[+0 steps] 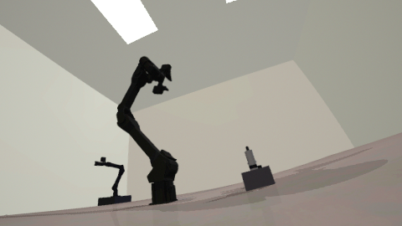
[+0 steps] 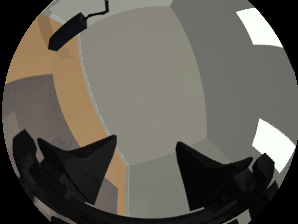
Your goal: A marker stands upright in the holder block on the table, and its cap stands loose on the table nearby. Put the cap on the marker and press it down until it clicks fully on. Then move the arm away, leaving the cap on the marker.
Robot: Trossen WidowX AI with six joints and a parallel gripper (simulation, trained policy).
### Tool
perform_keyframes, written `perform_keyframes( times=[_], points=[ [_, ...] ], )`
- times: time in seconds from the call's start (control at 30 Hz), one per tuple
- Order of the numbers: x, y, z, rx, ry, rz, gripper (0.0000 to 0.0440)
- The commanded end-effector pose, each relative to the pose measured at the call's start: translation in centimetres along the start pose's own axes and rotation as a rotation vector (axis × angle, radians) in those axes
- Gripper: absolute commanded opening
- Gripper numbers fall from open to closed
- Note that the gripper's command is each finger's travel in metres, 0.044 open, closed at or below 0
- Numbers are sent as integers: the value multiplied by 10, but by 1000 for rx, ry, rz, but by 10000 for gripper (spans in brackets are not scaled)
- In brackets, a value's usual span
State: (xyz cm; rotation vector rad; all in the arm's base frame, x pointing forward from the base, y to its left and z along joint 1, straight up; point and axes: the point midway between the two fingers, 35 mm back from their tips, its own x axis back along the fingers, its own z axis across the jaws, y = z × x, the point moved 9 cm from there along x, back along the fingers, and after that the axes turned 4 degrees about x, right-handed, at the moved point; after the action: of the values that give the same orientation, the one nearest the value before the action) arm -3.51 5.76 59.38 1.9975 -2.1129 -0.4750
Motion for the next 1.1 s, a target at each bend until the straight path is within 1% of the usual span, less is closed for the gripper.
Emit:
perform_keyframes(
  times=[0.0,0.43,1.07],
  points=[
    [-1,-12,-2,-31,3,4,314],
    [-5,-50,0,-149,26,25,308],
    [-14,-101,5,-298,66,74,318]
  ],
)
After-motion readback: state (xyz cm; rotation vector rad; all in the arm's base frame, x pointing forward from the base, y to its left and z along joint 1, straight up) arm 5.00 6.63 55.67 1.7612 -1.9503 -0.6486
